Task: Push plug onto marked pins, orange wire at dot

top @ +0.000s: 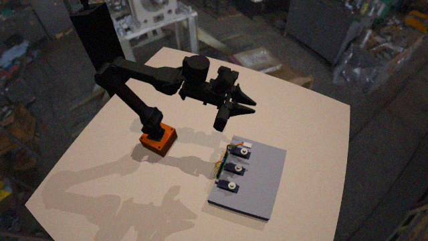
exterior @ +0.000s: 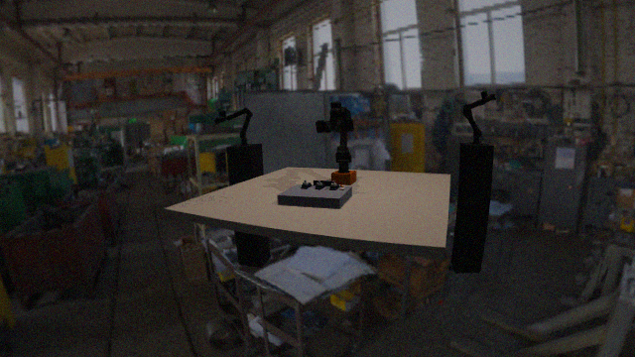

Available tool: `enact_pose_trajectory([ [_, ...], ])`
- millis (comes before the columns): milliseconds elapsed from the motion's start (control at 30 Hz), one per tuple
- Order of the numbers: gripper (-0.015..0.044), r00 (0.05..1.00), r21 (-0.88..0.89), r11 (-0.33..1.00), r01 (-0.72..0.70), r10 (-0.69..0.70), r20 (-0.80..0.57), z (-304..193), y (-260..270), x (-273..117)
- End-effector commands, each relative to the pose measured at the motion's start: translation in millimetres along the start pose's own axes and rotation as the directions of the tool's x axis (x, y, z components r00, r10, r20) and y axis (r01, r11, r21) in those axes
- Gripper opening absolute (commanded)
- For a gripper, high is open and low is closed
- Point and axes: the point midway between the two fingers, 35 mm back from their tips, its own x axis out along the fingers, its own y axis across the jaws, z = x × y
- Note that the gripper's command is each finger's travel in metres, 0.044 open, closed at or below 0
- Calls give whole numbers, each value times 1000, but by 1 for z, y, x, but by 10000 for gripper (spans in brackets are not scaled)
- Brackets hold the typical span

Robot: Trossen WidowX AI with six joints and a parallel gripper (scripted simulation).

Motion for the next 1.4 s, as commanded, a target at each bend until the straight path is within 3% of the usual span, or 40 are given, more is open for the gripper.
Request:
enact_pose_trajectory([
  [0, 115, 991, 25, 1000, 0, 4, -134, -16, 4, 20],
  [367, 115, 876, 58, 998, 19, 11, -482, -74, 14, 59],
  [767, 115, 616, 55, 996, 70, 1, -787, -142, 26, 79],
  [1167, 115, 264, -1, 992, 125, -34, -964, -204, 35, 78],
  [1367, 115, 242, -6, 992, 128, -37, -969, -209, 35, 77],
])
